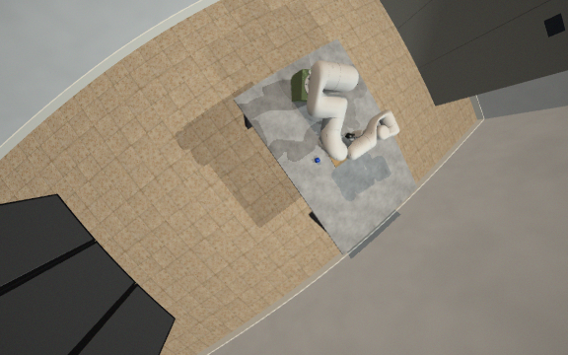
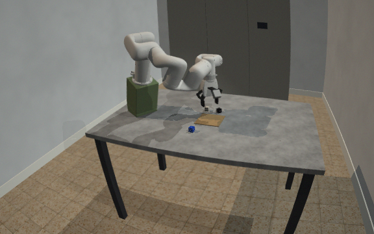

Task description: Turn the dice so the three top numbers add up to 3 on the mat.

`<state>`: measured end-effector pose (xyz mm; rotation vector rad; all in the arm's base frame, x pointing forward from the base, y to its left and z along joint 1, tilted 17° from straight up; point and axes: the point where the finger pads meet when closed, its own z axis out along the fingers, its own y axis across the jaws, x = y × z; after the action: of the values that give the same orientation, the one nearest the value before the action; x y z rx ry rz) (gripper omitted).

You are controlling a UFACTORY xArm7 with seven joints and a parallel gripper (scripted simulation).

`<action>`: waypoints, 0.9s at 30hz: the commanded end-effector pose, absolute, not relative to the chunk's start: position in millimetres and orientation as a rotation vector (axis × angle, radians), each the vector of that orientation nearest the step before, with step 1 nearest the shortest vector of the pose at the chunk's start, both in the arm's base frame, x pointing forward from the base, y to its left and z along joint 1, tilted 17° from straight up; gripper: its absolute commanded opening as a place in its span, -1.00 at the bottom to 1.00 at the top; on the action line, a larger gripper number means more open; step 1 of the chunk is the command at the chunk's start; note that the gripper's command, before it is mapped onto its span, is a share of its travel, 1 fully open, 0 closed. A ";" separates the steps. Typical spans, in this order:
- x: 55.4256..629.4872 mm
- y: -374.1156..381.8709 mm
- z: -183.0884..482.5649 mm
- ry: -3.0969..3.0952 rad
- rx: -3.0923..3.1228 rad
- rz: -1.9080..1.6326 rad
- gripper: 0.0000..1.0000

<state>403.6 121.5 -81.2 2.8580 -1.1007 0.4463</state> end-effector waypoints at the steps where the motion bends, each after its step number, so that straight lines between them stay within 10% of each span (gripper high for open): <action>1: 404.1 122.1 -80.0 -1.100 2.860 0.449 1.00; 27: 403.4 122.5 -77.5 -1.100 2.860 0.449 1.00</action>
<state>403.3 121.5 -80.8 2.8577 -1.1006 0.4458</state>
